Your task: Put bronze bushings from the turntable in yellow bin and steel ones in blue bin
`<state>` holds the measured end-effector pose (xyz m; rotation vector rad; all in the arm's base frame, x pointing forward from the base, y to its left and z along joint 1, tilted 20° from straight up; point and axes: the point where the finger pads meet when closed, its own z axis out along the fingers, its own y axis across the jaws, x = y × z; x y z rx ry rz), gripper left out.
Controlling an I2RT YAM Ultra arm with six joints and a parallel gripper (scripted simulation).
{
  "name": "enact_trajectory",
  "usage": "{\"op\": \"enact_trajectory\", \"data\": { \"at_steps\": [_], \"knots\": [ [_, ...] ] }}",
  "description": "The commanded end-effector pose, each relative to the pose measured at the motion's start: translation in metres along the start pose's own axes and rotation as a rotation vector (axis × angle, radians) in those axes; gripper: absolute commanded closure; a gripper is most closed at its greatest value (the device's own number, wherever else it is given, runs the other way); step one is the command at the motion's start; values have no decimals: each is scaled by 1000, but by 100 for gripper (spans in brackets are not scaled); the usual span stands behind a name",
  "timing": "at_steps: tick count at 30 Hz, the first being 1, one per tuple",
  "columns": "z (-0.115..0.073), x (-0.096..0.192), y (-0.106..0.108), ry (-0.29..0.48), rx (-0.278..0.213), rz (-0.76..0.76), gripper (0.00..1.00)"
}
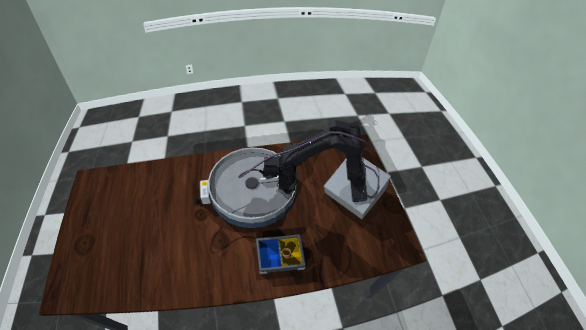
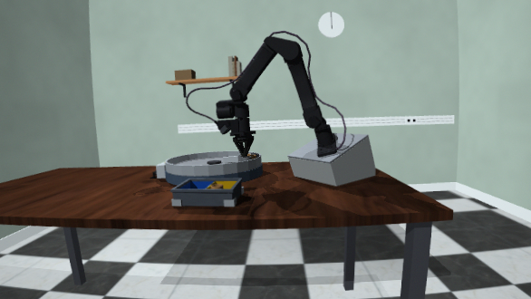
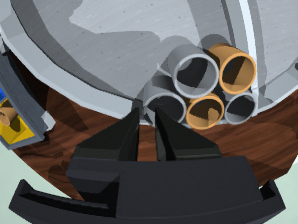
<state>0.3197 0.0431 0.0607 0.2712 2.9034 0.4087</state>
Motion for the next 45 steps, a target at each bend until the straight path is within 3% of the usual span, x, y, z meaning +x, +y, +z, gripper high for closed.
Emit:
{"op": "enact_trajectory", "data": {
  "at_steps": [1,22,26,45],
  "knots": [
    [-12,-5,-2,-32,-5,4,86],
    [-8,4,-5,-9,-2,8,86],
    [-14,-7,-1,-45,-9,1,86],
    [-14,-7,-1,-45,-9,1,86]
  ]
}}
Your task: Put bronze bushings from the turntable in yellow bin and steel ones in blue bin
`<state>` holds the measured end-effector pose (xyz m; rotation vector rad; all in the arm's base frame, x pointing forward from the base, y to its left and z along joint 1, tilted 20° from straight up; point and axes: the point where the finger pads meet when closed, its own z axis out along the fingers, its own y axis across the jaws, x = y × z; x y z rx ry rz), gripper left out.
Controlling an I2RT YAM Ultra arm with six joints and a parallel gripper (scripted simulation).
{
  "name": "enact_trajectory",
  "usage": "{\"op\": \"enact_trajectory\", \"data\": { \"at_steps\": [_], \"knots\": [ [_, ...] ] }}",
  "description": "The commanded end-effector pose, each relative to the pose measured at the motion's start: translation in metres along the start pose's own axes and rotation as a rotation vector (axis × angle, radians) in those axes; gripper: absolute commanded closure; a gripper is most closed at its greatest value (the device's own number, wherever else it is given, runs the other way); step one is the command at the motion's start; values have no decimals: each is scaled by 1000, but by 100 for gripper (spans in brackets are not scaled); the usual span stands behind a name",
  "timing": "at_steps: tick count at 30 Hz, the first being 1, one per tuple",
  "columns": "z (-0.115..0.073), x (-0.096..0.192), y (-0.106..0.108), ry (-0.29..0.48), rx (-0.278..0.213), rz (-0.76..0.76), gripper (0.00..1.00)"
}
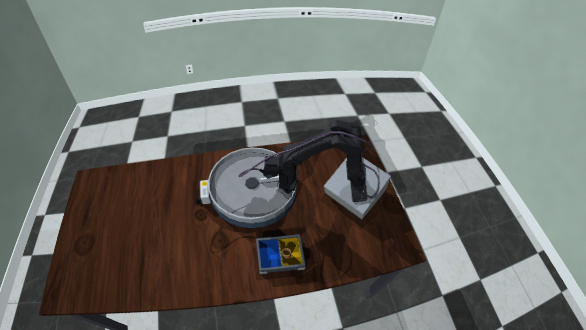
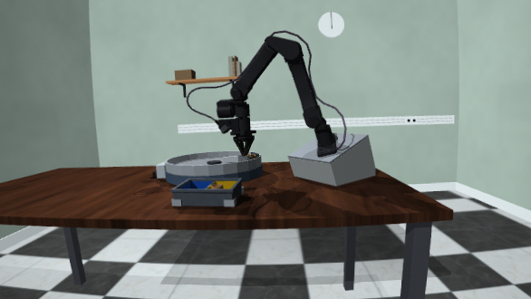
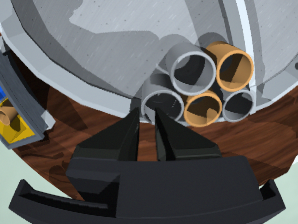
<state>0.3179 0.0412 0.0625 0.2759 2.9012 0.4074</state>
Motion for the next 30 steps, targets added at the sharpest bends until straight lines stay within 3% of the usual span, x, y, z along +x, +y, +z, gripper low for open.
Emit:
{"op": "enact_trajectory", "data": {
  "at_steps": [1,30],
  "knots": [
    [-12,-8,0,-42,-10,-2,86],
    [-6,-5,2,-38,-9,-2,86]
  ]
}}
